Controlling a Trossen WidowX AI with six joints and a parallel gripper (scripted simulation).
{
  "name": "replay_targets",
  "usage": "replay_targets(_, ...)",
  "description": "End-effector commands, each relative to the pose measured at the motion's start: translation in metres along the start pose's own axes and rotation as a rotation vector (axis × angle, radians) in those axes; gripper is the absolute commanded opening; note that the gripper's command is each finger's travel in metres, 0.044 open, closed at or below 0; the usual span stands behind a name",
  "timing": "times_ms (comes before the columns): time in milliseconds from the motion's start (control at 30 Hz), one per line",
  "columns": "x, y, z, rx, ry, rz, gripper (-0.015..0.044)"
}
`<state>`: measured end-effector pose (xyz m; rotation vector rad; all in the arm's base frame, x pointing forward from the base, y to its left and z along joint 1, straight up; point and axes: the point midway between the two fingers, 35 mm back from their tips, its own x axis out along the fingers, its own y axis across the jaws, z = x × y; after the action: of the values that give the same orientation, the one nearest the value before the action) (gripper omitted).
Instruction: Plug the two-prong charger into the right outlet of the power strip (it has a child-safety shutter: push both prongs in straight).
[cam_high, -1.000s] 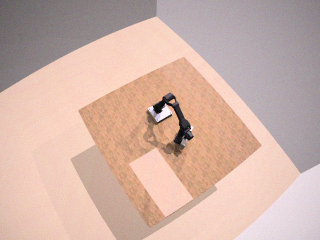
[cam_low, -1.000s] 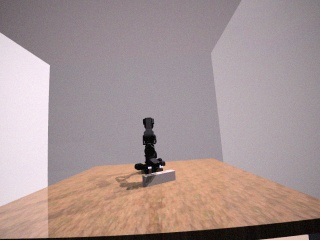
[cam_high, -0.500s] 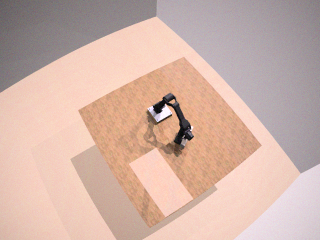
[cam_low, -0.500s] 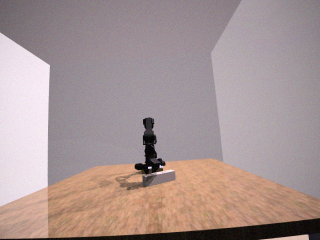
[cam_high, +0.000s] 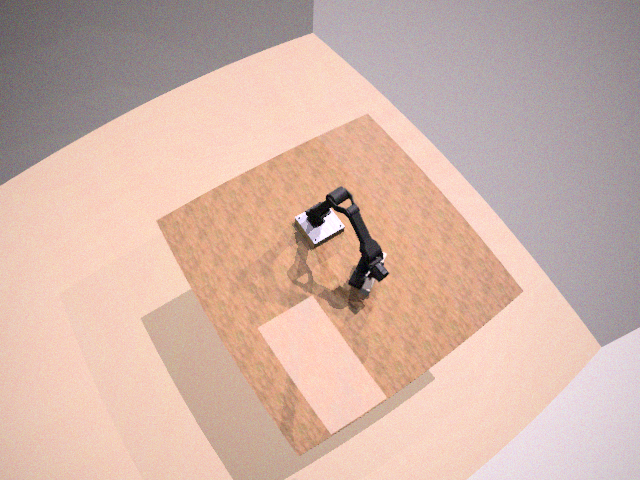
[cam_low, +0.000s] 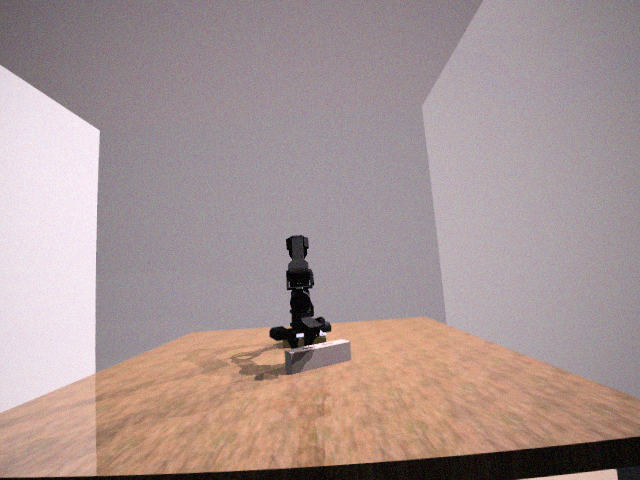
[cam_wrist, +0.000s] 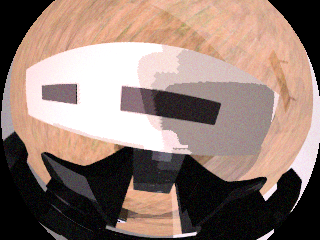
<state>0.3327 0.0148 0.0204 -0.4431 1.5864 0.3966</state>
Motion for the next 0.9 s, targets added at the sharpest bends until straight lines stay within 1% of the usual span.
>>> replay_targets(0, -0.001, -0.001, 0.011, 0.0, -0.027, -0.005, 0.0)
replay_targets(767, -0.001, -0.001, 0.015, 0.0, -0.027, -0.005, 0.0)
replay_targets(800, 0.0, 0.0, 0.005, 0.002, 0.002, 0.002, 0.0)
replay_targets(867, 0.0, 0.0, 0.005, 0.002, 0.002, 0.002, 0.0)
